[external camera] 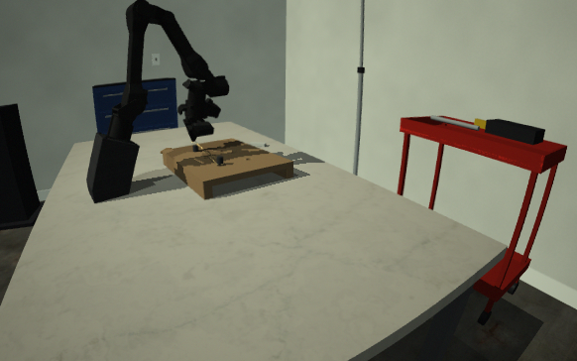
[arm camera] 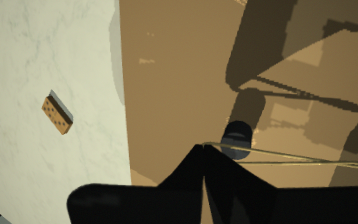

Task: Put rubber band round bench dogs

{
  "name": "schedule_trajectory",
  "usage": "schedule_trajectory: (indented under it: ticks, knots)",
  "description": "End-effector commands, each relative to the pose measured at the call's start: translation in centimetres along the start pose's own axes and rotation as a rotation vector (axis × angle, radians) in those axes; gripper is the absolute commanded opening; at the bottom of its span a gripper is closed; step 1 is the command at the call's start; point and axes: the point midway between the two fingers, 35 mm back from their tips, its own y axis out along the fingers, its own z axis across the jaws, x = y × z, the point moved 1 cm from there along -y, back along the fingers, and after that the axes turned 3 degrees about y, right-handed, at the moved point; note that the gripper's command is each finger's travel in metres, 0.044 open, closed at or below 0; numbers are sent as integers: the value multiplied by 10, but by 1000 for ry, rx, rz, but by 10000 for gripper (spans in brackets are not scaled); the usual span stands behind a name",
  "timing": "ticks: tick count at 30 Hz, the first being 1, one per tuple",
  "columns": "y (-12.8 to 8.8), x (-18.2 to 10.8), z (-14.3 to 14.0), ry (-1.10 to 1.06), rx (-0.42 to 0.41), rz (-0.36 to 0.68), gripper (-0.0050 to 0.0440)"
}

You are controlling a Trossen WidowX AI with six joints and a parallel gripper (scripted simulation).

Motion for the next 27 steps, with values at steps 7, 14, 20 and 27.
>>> schedule_trajectory:
  ticks: [7, 14, 20, 27]
  knots:
    - [-1, 0, 14, -9, 11, -24, -50]
    - [0, -3, 16, -7, 13, -20, -50]
    - [5, -1, 16, -2, -19, -11, -50]
    - [9, 1, 16, 1, -63, -7, -50]
